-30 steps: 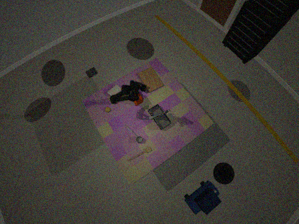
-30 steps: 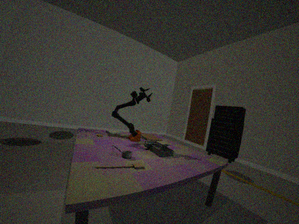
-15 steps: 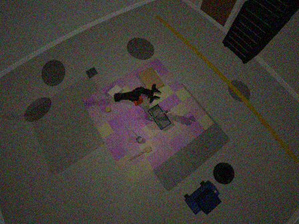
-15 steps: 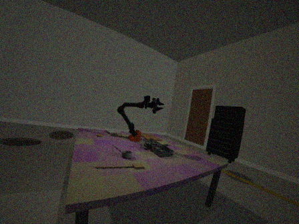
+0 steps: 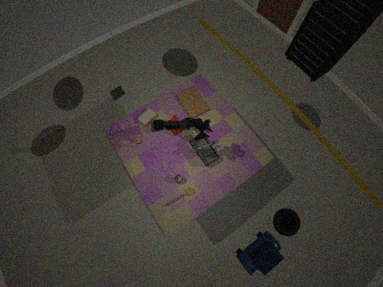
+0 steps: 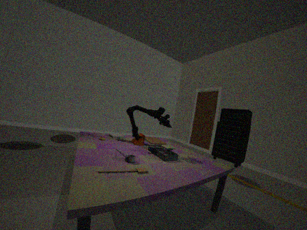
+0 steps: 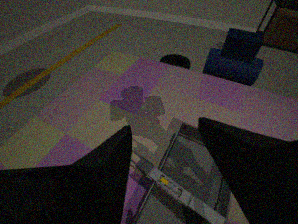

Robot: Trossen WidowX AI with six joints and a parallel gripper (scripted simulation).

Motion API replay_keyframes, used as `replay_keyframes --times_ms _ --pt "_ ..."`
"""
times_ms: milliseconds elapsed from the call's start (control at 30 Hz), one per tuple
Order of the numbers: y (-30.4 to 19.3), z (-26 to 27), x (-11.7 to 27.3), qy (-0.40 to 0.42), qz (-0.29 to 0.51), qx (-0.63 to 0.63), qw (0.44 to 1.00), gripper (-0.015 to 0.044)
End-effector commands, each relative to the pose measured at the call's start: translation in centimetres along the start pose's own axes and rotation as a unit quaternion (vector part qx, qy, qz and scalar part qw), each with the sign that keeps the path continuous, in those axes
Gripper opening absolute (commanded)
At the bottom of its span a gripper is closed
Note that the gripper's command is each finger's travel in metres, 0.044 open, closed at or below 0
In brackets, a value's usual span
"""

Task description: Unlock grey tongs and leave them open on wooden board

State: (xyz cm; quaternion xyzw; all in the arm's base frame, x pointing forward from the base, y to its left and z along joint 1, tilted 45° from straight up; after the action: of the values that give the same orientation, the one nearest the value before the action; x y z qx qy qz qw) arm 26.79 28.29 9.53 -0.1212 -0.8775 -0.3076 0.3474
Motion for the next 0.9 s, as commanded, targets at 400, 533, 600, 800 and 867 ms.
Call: replay_keyframes --times_ms 400,533,600,800,867 --pt "-11.7 -0.4 -9.2 0.049 0.299 0.53 0.792 0.026" --pt "-11.7 -0.4 -9.2 0.049 0.299 0.53 0.792 0.026" --pt "-11.7 -0.4 -9.2 0.049 0.299 0.53 0.792 0.026" --pt "-11.9 -0.5 -8.8 0.05 0.299 0.53 0.792 0.026" --pt "-12.0 -0.6 -8.5 0.05 0.3 0.53 0.792 0.026"
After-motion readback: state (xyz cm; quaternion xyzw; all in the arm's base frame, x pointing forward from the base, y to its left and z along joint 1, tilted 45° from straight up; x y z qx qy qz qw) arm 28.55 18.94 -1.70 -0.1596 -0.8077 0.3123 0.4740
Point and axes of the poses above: the point midway between the two fingers, 35 mm back from their tips, its own x axis back along the fingers, its own z axis across the jaws, y = z × x, the point moved 7 cm from there along x, back along the fingers, and after that the axes turned 4 degrees about -x, right-handed, at the moved point
